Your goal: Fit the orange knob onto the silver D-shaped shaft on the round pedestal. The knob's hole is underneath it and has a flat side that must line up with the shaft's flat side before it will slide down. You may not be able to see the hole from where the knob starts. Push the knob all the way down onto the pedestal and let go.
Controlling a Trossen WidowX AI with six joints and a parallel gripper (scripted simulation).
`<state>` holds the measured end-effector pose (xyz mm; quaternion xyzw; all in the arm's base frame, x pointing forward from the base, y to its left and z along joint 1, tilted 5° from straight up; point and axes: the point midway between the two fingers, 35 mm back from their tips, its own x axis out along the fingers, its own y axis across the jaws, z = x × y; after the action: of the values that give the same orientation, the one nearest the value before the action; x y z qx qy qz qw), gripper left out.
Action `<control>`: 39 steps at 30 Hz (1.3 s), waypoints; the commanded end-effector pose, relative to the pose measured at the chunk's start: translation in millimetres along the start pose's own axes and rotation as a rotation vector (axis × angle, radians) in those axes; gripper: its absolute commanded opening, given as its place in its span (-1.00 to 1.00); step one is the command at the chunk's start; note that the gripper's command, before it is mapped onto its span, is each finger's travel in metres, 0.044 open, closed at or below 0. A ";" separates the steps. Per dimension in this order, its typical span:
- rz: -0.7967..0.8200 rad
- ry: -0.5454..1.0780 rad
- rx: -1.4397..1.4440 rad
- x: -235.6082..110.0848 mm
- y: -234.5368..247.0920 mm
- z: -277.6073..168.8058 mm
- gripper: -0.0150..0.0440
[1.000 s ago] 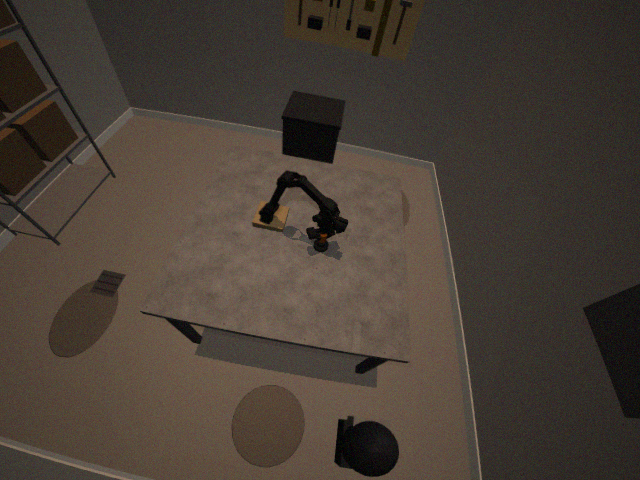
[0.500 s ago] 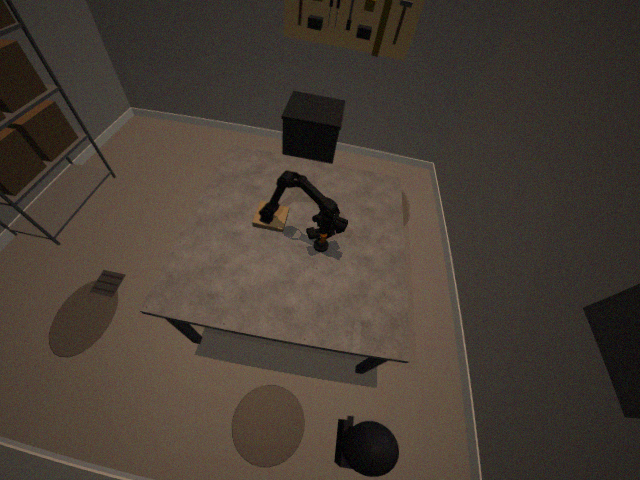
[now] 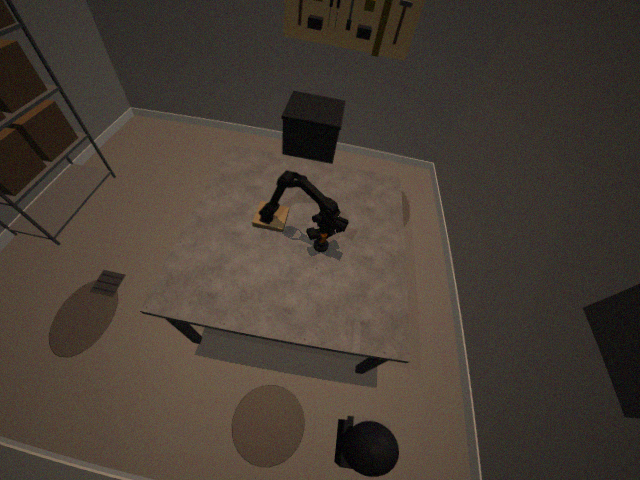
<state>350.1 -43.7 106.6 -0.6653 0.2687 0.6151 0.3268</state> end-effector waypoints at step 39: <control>-0.004 0.002 -0.216 -2.1 -0.5 -0.2 -0.49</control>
<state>349.7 -43.7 106.3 -0.6913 0.2142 0.6360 0.2679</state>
